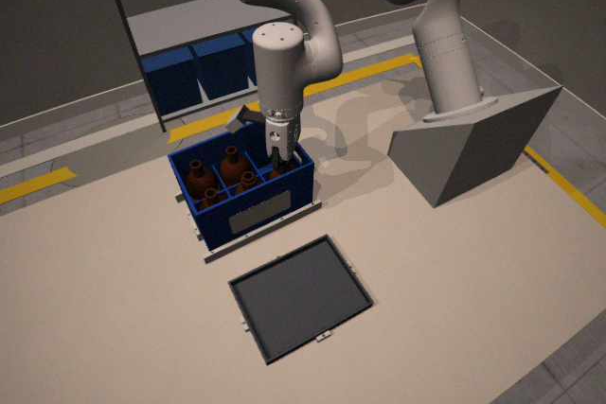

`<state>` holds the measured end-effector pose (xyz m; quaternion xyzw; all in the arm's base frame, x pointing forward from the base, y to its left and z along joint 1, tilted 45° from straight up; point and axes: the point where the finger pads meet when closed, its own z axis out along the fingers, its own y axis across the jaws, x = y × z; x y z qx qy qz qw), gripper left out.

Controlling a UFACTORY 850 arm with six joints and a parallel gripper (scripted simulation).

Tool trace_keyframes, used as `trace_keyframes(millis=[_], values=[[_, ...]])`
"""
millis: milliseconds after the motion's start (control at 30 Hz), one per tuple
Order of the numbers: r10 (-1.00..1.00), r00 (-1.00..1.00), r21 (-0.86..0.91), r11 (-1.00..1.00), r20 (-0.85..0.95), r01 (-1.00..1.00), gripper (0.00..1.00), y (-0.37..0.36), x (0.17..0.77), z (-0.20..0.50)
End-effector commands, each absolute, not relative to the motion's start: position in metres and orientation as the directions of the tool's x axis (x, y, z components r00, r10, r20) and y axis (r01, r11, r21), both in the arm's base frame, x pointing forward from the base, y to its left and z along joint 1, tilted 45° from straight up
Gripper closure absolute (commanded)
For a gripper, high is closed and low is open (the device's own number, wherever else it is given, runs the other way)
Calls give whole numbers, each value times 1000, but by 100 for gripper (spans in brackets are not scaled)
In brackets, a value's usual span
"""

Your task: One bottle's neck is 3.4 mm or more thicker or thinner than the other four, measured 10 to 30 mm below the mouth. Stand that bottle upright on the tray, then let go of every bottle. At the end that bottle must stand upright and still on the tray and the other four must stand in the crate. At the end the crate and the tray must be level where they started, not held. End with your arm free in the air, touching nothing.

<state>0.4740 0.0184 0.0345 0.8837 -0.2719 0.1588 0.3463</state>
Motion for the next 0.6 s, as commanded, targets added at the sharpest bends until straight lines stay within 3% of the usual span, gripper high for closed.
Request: trace_keyframes(millis=[0,333,367,567], values=[[-370,801,525,-613,470,-591,100,19,475,35],[-370,801,525,-613,470,-591,100,19,475,35],[-370,801,525,-613,470,-591,35,19,475,35],[-370,801,525,-613,470,-591,35,19,475,35]])
